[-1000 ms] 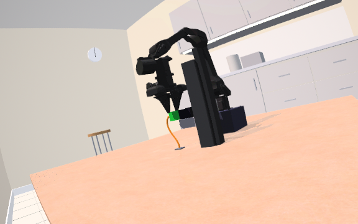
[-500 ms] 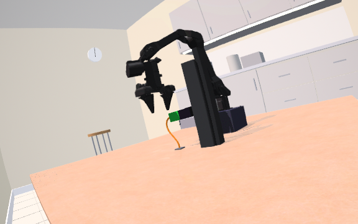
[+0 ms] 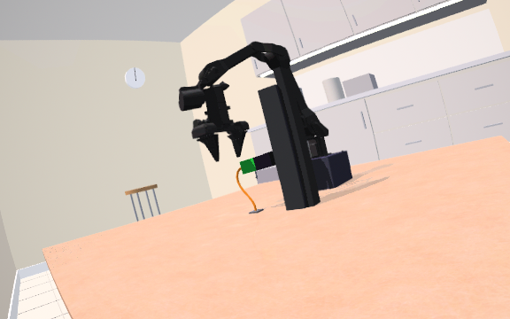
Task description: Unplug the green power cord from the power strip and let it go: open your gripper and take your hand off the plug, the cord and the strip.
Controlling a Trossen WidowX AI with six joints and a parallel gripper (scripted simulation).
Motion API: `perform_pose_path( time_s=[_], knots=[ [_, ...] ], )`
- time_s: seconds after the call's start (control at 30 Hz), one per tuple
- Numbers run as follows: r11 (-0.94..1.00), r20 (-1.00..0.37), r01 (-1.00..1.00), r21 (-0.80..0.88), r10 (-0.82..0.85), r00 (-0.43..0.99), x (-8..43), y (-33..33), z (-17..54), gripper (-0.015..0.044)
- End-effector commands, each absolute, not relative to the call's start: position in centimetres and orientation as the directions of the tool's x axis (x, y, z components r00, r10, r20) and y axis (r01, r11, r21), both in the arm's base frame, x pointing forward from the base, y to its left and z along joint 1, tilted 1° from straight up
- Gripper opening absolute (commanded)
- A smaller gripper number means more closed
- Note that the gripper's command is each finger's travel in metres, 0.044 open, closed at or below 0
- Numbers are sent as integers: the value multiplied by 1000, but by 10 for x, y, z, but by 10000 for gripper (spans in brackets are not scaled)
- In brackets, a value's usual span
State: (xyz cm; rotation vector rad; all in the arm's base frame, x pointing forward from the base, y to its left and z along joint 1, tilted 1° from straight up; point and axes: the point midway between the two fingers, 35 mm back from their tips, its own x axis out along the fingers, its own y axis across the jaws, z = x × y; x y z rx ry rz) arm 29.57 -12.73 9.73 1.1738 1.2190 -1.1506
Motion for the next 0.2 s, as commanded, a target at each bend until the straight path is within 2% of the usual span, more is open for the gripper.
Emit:
perform_pose_path(
  time_s=[0.0,0.17],
  knots=[
    [63,-1000,998,19,-2,19,295,-128,97,440],
    [63,-1000,998,19,-2,19,295,-128,97,440]
  ],
)
